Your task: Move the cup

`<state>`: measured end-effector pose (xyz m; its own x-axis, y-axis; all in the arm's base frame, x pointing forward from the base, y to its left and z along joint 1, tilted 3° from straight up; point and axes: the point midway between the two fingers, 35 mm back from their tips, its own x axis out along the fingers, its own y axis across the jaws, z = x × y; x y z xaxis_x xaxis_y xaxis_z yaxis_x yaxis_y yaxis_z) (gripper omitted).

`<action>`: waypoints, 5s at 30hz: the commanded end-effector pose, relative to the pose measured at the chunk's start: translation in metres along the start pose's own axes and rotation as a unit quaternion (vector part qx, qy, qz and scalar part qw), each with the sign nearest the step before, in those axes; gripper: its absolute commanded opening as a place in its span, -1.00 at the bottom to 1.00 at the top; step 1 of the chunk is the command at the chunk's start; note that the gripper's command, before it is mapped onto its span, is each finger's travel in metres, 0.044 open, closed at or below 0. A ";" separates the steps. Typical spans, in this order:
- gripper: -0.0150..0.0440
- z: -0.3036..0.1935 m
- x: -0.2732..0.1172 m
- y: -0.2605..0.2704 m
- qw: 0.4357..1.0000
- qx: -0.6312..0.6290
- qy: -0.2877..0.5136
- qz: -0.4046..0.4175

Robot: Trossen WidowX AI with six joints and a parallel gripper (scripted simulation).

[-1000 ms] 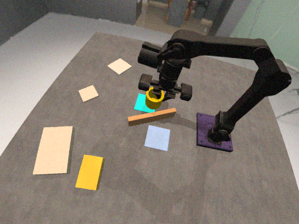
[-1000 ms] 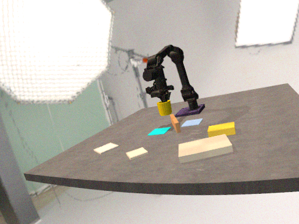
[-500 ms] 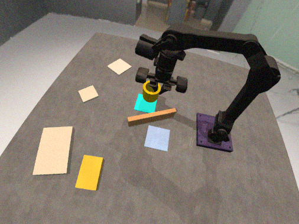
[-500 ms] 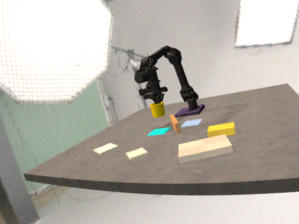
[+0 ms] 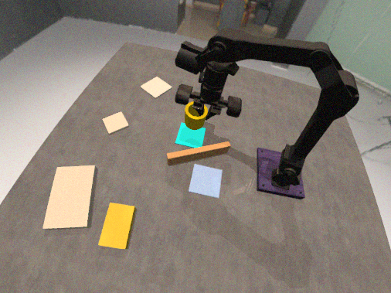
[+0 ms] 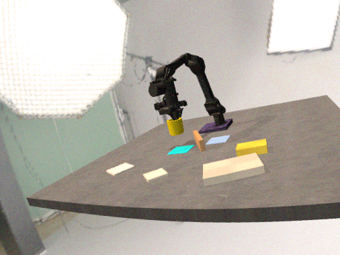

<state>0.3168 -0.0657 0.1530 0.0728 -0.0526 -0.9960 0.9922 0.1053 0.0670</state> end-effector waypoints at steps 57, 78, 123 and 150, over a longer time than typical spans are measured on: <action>-0.49 0.001 0.070 0.000 1.000 0.000 0.000 -0.001; 0.01 0.001 0.070 0.000 1.000 0.000 0.000 -0.001; 0.27 0.002 0.027 -0.003 1.000 0.000 0.002 -0.008; 1.00 0.004 -0.034 -0.002 1.000 -0.002 0.003 -0.003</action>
<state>0.3135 -0.0682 0.1775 0.0594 -0.0506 -0.9969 0.9928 0.1075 0.0537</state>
